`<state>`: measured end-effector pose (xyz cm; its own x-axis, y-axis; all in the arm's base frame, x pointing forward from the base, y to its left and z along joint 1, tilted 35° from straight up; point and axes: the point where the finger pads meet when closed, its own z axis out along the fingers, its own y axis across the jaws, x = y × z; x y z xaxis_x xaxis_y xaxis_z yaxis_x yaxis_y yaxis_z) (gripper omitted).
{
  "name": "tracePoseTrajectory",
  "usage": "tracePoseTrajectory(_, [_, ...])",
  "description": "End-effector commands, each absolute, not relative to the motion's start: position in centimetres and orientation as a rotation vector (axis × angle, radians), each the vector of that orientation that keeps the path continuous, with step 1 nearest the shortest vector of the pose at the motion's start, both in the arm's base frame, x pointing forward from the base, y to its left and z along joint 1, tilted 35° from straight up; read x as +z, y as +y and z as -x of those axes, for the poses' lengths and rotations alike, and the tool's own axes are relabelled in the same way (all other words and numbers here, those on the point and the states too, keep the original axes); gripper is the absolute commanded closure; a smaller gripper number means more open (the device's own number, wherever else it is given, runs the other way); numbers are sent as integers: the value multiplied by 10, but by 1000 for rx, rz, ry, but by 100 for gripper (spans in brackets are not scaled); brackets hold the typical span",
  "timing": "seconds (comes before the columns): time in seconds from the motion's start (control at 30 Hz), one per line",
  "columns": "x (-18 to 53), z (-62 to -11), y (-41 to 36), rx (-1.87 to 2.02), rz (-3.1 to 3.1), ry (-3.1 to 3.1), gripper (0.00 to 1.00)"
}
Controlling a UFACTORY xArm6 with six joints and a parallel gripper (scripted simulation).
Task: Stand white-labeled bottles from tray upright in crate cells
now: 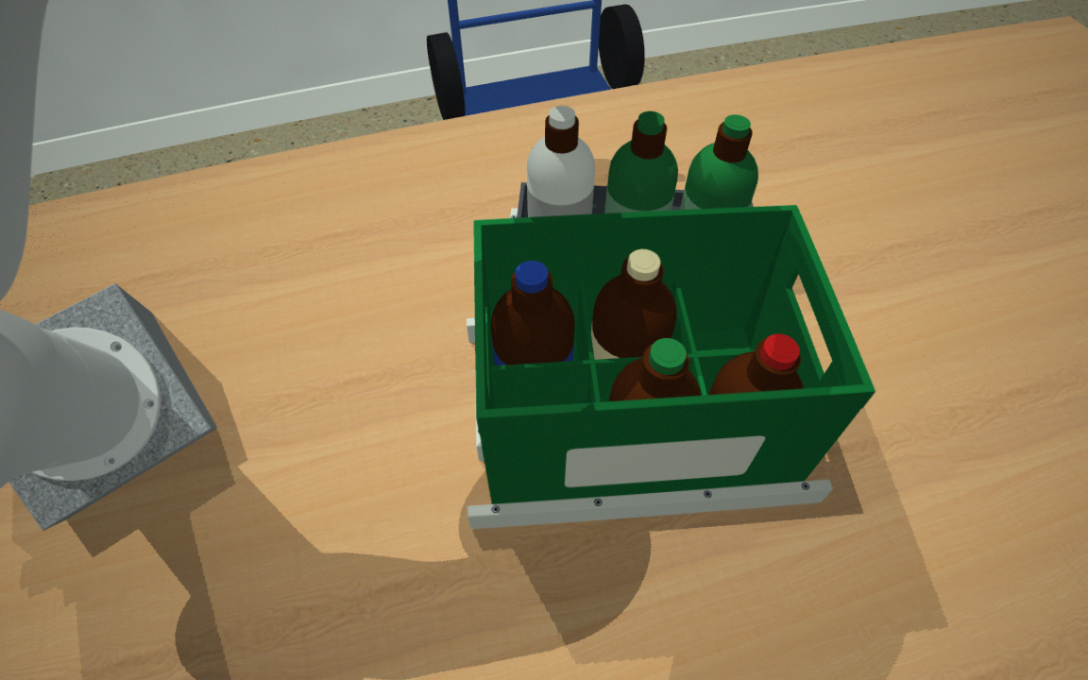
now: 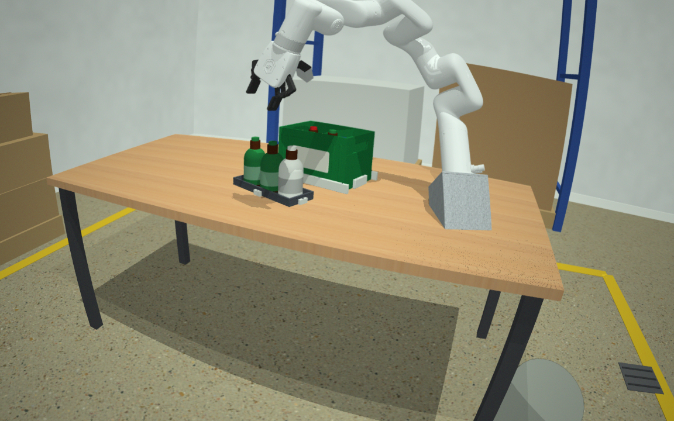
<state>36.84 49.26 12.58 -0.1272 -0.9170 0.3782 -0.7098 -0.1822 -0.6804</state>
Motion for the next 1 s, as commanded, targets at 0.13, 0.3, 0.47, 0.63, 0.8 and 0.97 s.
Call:
tracePoseTrajectory(0.13, [128, -368, 494, -1198, 1887, 1825, 0])
tracePoseTrajectory(0.3, [128, -368, 494, -1198, 1887, 1825, 0])
tracePoseTrajectory(0.47, [128, -368, 494, -1198, 1887, 1825, 0])
tracePoseTrajectory(0.63, [132, -373, 488, -1195, 1878, 1843, 0])
tracePoseTrajectory(0.8, [173, -404, 426, -1152, 1754, 2047, 0])
tracePoseTrajectory(0.97, [208, -427, 364, -1116, 1654, 2181, 0])
